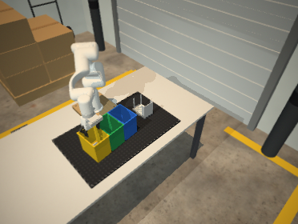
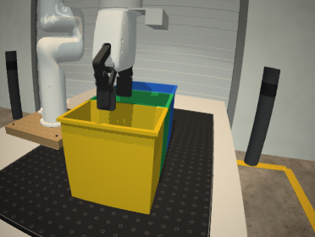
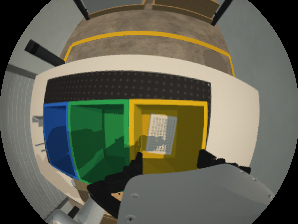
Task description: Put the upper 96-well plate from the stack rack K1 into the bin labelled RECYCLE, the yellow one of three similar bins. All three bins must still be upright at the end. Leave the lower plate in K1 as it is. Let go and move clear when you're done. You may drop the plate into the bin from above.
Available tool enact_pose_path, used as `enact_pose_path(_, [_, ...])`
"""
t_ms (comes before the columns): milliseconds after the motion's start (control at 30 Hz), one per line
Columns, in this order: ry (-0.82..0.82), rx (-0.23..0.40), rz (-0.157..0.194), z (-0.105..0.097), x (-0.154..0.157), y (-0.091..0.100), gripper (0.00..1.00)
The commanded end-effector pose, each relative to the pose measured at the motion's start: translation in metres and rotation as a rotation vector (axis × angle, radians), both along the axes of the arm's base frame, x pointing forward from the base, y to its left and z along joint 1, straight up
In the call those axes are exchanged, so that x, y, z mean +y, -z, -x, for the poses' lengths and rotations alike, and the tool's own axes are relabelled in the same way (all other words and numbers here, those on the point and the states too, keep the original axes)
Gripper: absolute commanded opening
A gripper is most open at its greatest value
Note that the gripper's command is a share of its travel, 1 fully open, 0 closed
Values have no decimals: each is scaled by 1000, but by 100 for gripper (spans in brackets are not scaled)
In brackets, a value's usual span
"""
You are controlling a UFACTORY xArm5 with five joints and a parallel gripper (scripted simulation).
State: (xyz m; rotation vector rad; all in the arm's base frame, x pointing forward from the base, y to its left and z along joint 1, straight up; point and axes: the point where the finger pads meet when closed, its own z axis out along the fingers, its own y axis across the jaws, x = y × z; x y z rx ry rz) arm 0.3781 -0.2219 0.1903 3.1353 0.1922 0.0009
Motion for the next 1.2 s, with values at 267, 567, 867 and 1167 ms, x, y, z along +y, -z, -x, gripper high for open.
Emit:
enact_pose_path(267, [0,-3,2,-1,0,-15,100])
enact_pose_path(567, [0,-3,2,-1,0,-34,100])
enact_pose_path(867, [0,-3,2,-1,0,-42,100])
enact_pose_path(1167, [0,-3,2,-1,0,-42,100])
